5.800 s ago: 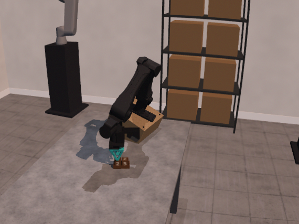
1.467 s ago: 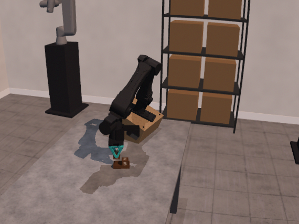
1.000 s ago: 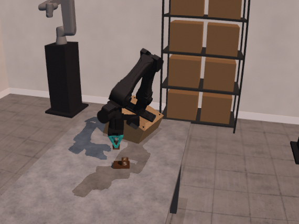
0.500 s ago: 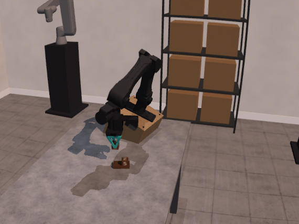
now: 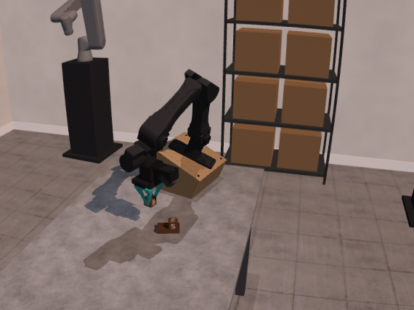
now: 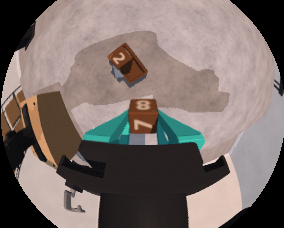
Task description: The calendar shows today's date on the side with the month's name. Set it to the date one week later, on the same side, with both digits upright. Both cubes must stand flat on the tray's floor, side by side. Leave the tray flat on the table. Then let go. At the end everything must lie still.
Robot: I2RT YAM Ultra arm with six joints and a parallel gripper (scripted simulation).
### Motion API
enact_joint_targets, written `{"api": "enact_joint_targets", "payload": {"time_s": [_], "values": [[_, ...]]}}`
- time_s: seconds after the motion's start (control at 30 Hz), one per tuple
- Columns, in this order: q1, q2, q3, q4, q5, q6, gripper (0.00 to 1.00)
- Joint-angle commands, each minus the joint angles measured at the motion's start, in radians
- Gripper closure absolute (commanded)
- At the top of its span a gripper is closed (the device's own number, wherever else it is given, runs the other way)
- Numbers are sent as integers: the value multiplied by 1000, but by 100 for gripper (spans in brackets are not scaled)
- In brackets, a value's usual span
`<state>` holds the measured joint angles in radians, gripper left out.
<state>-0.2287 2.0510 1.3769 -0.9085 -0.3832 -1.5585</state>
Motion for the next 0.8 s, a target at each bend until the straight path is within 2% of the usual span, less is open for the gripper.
{"api": "enact_joint_targets", "payload": {"time_s": [0.0, 0.07, 0.13, 0.2, 0.63, 0.7, 0.77], "values": [[-26, 4, 24, -13, -1, 169, 73], [-36, 14, 32, -15, -1, 229, 73], [-36, 14, 32, -15, -1, 229, 73], [-52, 32, 48, -19, 0, 333, 73], [-114, 103, 107, -32, 2, 739, 73], [-114, 103, 107, -32, 2, 739, 73], [-131, 122, 123, -36, 2, 847, 73]]}}
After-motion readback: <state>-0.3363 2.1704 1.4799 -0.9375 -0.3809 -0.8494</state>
